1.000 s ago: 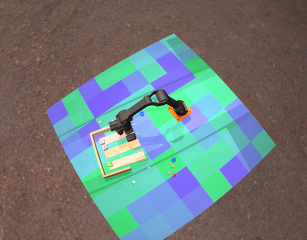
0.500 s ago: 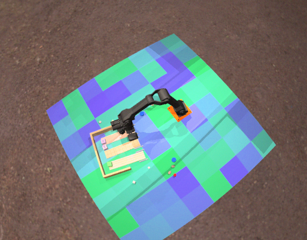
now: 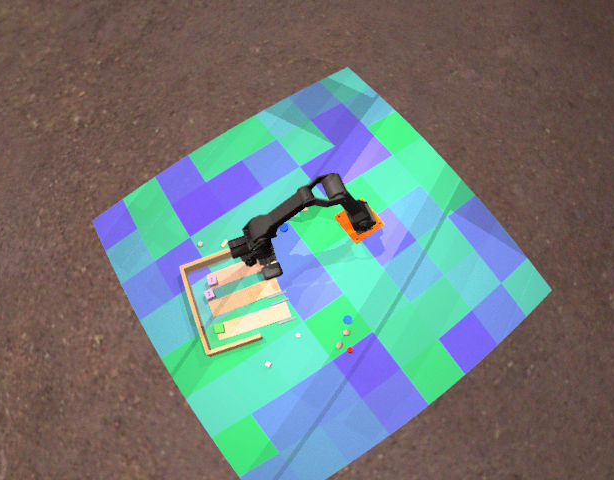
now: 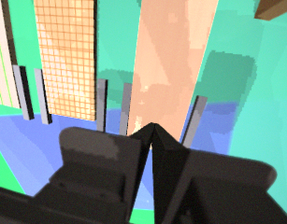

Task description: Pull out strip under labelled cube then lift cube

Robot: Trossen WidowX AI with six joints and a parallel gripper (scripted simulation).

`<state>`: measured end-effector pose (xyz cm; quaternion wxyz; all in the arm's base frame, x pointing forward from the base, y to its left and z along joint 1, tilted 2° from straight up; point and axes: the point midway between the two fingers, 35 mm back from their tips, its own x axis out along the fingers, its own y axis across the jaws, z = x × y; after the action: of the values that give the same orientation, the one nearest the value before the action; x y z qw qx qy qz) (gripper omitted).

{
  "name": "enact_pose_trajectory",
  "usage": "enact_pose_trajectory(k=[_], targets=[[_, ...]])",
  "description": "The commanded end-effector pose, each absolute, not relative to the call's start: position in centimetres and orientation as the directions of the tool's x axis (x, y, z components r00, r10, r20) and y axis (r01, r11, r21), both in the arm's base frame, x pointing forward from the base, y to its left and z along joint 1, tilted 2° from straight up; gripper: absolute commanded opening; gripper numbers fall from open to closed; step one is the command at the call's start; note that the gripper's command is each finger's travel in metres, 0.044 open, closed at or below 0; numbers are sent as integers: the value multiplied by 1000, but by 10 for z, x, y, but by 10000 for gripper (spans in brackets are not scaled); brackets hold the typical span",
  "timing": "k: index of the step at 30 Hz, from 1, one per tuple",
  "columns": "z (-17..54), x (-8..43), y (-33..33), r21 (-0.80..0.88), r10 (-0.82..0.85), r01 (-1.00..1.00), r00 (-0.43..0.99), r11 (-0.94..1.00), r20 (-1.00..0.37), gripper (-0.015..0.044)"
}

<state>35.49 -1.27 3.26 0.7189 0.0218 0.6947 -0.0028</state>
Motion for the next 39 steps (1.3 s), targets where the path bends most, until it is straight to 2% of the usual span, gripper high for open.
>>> enact_pose_trajectory(k=[1,39], targets=[[27,342,-12,26,25,32,11,999,-1000,0],[25,286,-10,26,25,32,7,999,-1000,0]])
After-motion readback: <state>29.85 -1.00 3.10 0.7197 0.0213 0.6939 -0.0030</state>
